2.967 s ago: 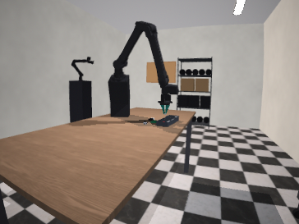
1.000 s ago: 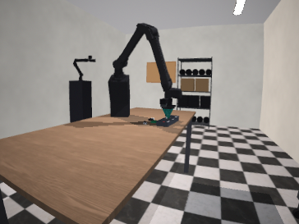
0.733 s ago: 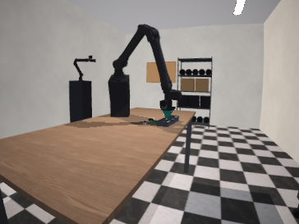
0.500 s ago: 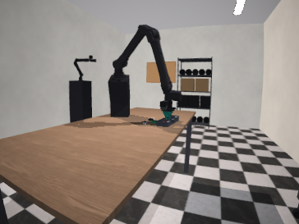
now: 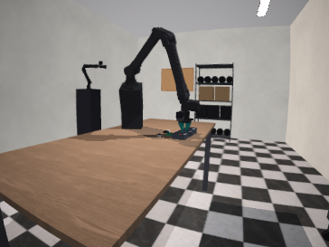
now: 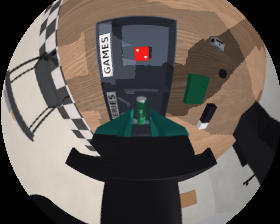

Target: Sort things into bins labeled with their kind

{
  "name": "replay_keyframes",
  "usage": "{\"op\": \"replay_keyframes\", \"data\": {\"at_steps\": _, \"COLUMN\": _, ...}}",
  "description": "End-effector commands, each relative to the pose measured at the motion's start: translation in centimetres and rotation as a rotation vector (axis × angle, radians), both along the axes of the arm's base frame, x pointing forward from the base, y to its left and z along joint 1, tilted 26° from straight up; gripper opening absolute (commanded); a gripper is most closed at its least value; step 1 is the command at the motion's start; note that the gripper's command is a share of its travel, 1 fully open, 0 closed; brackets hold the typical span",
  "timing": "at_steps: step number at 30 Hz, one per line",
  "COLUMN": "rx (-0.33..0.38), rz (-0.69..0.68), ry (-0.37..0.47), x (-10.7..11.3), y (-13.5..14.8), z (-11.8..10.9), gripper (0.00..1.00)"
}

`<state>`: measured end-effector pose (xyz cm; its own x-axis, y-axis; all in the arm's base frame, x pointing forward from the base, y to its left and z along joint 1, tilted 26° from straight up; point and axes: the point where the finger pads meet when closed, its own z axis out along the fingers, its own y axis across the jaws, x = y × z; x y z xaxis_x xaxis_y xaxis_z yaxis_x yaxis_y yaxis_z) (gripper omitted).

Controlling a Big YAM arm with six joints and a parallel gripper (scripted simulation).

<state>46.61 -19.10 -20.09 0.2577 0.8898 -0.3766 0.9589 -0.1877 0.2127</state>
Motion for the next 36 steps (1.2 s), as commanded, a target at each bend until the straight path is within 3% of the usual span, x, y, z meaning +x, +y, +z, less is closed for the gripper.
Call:
{"op": "replay_keyframes", "data": {"at_steps": 1, "rx": -0.001, "rz": -0.001, "ry": 0.002, "x": -0.2, "y": -0.5, "z": -0.5, "gripper": 0.27}}
{"op": "replay_keyframes", "data": {"at_steps": 11, "rx": 0.0, "rz": -0.002, "ry": 0.004, "x": -0.4, "y": -0.4, "z": -0.5, "gripper": 0.27}}
{"op": "replay_keyframes", "data": {"at_steps": 13, "rx": -0.004, "rz": 0.002, "ry": -0.017, "x": 0.4, "y": 0.0, "z": 1.4, "gripper": 0.27}}
{"op": "replay_keyframes", "data": {"at_steps": 24, "rx": -0.005, "rz": 0.002, "ry": -0.017, "x": 0.3, "y": 1.1, "z": 2.7, "gripper": 0.27}}
{"op": "replay_keyframes", "data": {"at_steps": 26, "rx": -0.005, "rz": 0.002, "ry": -0.017, "x": 0.3, "y": 1.1, "z": 2.7, "gripper": 0.27}}
{"op": "replay_keyframes", "data": {"at_steps": 27, "rx": 0.005, "rz": 0.01, "ry": 0.023, "x": -0.8, "y": 1.7, "z": 1.0, "gripper": 0.27}}
{"op": "replay_keyframes", "data": {"at_steps": 30, "rx": -0.004, "rz": 0.01, "ry": -0.017, "x": 0.4, "y": 1.7, "z": 3.2, "gripper": 0.27}}
{"op": "replay_keyframes", "data": {"at_steps": 36, "rx": -0.005, "rz": 0.01, "ry": -0.017, "x": 0.2, "y": 2.1, "z": 4.3, "gripper": 0.27}}
